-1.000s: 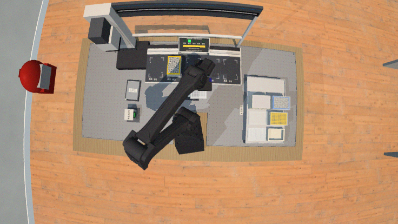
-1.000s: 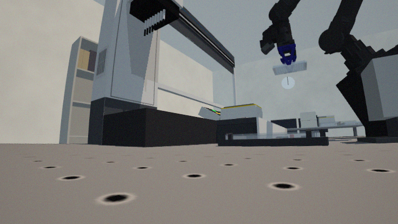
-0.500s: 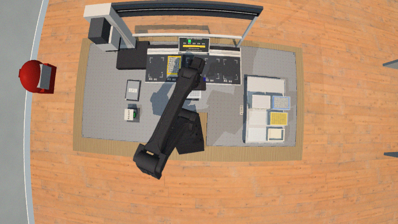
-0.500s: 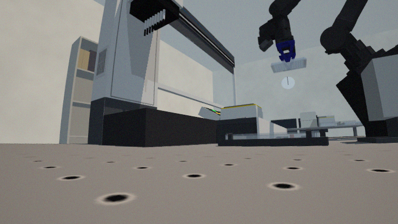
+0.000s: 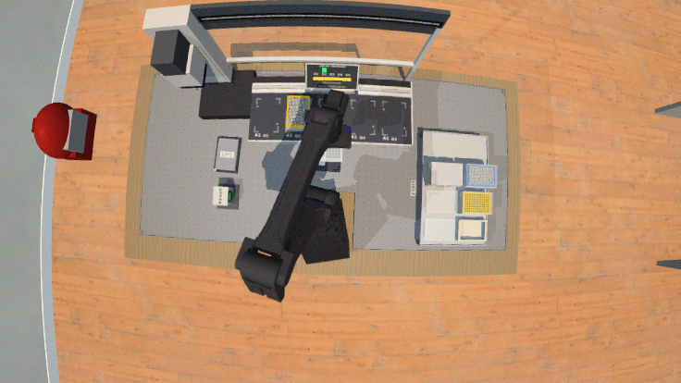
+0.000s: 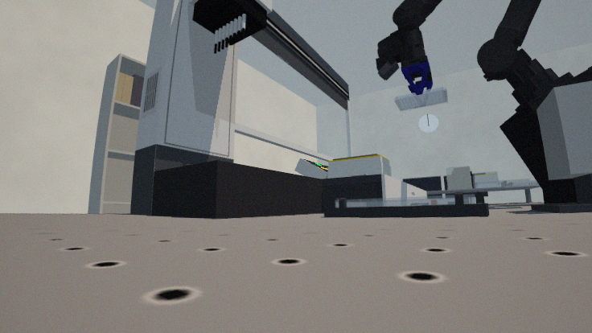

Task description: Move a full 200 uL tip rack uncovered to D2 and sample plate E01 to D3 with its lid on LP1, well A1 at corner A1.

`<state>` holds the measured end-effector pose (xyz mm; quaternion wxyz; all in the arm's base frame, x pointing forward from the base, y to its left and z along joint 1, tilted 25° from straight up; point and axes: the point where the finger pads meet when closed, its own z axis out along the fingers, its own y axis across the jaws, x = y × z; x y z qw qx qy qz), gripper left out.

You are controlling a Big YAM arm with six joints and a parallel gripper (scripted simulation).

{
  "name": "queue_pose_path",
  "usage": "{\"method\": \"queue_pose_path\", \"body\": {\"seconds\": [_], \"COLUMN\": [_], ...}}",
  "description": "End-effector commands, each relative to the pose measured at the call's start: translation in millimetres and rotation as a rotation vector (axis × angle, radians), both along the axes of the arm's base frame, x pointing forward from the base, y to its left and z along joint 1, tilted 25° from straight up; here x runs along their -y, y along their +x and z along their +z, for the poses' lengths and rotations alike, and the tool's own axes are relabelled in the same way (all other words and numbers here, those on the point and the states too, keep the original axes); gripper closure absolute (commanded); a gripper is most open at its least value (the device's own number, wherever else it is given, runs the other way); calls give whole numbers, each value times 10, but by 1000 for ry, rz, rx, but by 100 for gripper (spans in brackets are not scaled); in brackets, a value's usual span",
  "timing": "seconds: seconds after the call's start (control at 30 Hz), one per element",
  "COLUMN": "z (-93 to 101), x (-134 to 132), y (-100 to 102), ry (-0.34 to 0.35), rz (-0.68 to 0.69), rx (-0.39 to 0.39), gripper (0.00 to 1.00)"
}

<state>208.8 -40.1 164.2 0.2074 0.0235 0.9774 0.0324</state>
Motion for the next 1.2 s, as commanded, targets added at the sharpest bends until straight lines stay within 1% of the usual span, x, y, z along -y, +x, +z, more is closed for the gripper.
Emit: {"method": "queue_pose_path", "body": {"seconds": [0.0, 0.33, 0.43, 0.9, 0.97, 1.0, 1.03, 1.17], "z": [362, 455, 483, 594, 594, 638, 610, 651], "x": [47, 61, 92, 83, 83, 121, 116, 92], "y": [233, 452, 462, 778, 778, 761, 809, 907], "ry": [-18, -16, -18, -14, -14, -16, -13, -13], "rz": [-10, -10, -23, -10, -10, -26, -21, -10], "rx": [75, 76, 83, 76, 76, 84, 73, 76], "gripper": [100, 100, 100, 100, 100, 100, 100, 100]}}
